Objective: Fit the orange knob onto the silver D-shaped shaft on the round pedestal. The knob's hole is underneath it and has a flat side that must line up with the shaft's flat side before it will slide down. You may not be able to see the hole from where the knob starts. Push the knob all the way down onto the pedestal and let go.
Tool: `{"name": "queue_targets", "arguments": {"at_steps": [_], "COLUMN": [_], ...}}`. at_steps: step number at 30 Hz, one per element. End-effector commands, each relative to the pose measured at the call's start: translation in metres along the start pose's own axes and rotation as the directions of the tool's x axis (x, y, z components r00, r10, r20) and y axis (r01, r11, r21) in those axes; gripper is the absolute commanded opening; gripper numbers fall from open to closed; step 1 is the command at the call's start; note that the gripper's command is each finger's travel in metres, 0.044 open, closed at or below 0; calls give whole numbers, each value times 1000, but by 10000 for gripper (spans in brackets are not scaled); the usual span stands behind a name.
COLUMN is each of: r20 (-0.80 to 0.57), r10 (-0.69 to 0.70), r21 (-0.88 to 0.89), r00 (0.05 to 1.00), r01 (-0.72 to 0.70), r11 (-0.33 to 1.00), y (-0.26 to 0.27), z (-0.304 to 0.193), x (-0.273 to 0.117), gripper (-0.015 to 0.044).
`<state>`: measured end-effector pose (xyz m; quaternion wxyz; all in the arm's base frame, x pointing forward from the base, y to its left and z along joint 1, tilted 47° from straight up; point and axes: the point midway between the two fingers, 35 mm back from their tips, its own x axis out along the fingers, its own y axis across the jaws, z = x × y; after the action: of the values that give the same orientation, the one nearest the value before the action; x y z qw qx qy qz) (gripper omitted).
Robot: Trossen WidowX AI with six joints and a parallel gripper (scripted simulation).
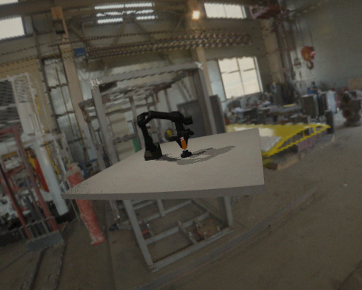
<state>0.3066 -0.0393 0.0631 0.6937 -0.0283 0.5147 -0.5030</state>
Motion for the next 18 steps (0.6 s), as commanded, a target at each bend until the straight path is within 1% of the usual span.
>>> {"name": "queue_targets", "arguments": {"at_steps": [1, 18], "r20": [7, 7], "r10": [5, 5], "r21": [29, 29], "r00": [1000, 1000], "r01": [-5, -5], "r11": [1000, 1000], "y": [2, -1], "z": [0, 1], "x": [0, -2], "gripper": [0, 0]}}
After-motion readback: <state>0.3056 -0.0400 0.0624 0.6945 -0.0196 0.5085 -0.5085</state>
